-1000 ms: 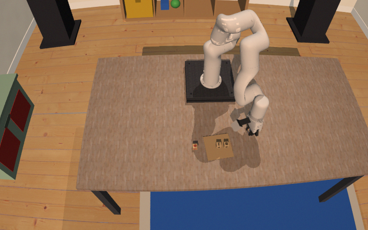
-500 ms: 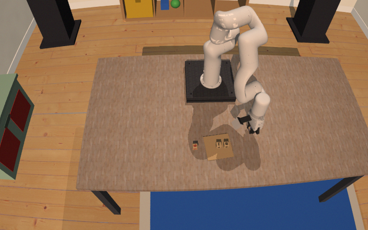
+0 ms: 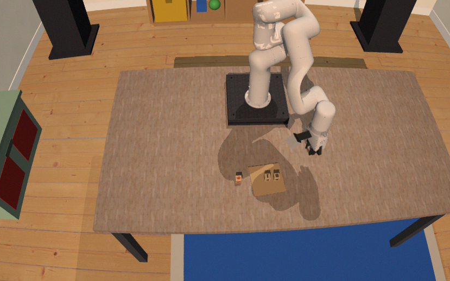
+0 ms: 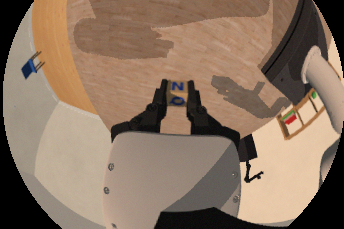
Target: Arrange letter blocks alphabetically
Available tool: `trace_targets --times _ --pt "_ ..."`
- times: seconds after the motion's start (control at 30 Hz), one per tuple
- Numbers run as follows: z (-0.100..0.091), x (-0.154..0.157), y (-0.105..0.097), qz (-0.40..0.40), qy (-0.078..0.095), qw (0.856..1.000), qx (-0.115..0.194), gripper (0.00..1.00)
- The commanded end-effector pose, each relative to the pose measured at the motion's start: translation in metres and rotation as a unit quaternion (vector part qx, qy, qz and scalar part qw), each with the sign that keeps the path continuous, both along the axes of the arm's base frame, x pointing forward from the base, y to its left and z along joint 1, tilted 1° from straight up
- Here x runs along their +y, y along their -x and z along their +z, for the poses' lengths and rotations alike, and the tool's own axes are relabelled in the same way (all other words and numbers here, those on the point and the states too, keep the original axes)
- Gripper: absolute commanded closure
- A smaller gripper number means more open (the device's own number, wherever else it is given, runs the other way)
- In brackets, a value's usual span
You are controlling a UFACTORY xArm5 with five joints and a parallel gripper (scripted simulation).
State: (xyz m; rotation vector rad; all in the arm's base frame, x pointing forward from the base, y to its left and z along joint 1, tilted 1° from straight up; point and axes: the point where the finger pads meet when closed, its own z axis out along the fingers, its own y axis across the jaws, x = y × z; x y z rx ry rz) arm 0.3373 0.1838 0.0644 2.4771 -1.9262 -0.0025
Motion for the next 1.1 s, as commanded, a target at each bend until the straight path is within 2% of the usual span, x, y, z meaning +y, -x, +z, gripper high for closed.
trace_targets --times 0.0,0.37,0.57,0.8,0.87,0.93,1.07 --pt "0.005 0.000 0.000 0.000 0.000 1.000 -0.001 0.79" --pt "0.005 -0.001 -0.001 -0.008 0.000 1.000 -0.001 0.79" --pt "0.005 -0.008 -0.006 -0.071 0.000 0.997 -0.001 0.79" --pt "0.006 -0.019 -0.014 -0.170 0.000 0.985 -0.001 0.79" --pt "0.006 -0.019 -0.014 -0.170 0.000 0.985 -0.001 0.79" --pt "0.006 -0.025 -0.017 -0.219 0.000 0.976 -0.001 0.79" --pt "0.006 -0.031 -0.021 -0.265 0.000 0.964 -0.002 0.79"
